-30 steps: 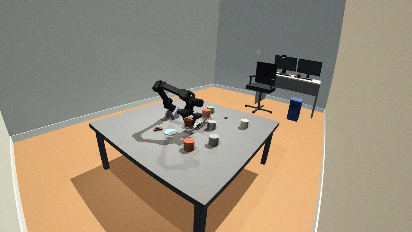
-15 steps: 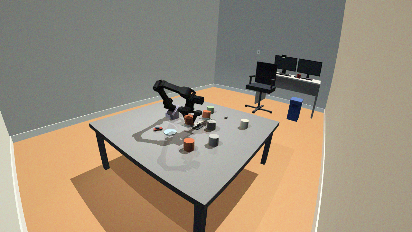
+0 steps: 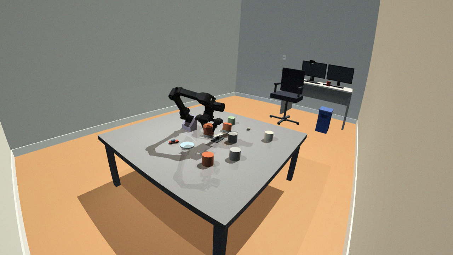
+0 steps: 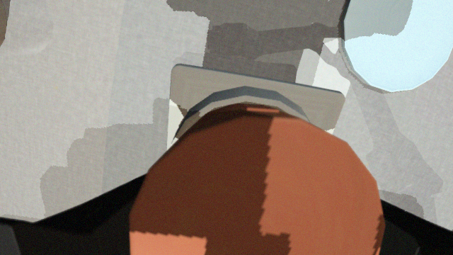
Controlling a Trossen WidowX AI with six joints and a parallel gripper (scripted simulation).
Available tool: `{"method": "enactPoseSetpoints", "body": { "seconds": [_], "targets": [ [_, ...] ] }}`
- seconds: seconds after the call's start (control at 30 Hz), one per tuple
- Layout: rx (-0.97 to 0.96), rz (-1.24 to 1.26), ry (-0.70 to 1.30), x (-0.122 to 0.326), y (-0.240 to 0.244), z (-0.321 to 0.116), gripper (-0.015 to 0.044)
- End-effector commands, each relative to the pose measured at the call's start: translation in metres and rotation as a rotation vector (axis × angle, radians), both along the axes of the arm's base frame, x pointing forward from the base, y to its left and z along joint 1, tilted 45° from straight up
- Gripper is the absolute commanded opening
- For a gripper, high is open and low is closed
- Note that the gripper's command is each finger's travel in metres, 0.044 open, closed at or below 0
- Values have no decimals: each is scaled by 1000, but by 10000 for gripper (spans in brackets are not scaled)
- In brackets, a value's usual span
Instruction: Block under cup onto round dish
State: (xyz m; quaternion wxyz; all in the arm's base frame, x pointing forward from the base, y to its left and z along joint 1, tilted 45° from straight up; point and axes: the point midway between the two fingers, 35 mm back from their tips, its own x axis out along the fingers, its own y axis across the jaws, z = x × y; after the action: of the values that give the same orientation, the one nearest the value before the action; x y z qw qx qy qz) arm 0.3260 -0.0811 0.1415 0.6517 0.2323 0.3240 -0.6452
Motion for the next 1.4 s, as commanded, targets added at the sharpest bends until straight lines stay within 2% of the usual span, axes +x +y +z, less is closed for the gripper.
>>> {"method": "enactPoseSetpoints", "body": {
  "seconds": [0.0, 1.37],
  "targets": [
    [-11, 1, -25, 5, 3, 10, 0],
    [-16, 51, 3, 0, 39, 48, 0]
  ]
}}
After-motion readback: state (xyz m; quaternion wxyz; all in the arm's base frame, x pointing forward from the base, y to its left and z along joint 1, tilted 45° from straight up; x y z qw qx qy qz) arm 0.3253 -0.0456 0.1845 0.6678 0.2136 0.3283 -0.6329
